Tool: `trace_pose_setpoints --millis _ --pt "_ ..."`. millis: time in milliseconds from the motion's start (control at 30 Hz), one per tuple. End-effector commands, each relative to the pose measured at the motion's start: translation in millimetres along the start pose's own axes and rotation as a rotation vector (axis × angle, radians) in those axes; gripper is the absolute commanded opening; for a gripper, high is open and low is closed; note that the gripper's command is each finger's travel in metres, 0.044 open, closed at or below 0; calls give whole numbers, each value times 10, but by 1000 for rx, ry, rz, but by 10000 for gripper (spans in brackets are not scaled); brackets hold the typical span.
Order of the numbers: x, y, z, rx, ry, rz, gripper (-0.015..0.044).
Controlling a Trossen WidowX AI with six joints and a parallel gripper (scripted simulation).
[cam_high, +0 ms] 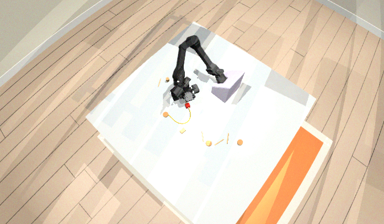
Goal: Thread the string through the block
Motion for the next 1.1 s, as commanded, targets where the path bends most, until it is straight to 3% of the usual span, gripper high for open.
trace_pose_setpoints --millis 0,1067 --pt "-7 12 17 37 8 -3 124" --pt "-475 -12 1 36 5 -4 124"
Point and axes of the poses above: the point midway between the two fingers, 35 mm back from their tips, its own x axis back along the fingers, its own y axis across the jaws, z = x × y, the point moved 2 cm from there along x, back along the fingers, and after that the axes turned 9 degrees about x, right-handed, at the moved point
